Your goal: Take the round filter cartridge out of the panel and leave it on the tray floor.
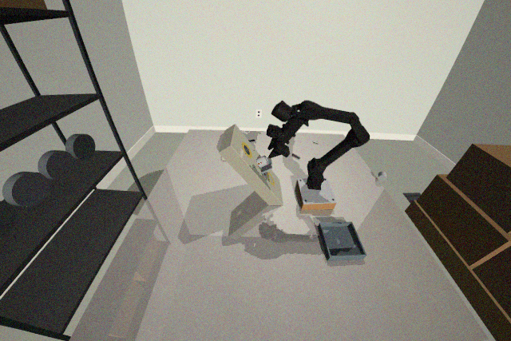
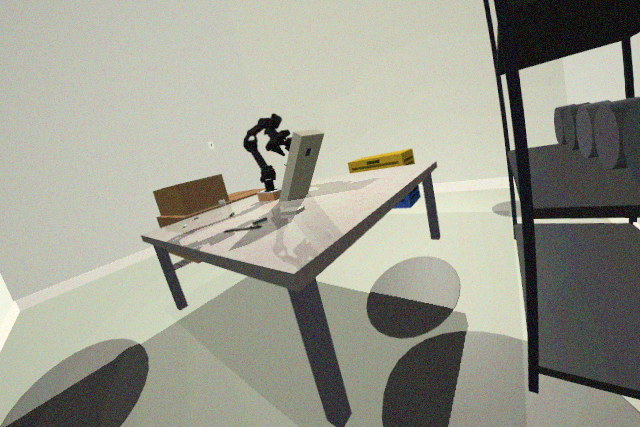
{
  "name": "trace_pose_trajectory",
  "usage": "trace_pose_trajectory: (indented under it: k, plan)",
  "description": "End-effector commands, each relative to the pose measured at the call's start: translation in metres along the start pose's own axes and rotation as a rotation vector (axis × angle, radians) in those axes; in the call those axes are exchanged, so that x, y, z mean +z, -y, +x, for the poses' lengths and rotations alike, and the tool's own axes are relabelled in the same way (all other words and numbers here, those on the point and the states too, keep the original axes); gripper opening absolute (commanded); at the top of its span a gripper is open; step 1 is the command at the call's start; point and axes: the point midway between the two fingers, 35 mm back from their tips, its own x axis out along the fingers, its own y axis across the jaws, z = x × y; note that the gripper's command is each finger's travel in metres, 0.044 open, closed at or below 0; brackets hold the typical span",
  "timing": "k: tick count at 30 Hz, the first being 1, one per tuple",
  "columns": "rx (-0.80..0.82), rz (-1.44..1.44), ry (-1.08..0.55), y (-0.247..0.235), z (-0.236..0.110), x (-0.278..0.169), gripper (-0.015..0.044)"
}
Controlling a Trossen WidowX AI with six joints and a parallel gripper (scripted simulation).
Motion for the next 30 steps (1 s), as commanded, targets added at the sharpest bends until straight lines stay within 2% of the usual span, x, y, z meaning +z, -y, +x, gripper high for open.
trace_pose_trajectory:
  k: [1,30]
  plan:
    - [-0.004,-0.024,-0.028,0.001,0.007,-0.006,0.0305]
    - [-0.003,-0.024,-0.025,0.001,0.053,-0.007,0.0305]
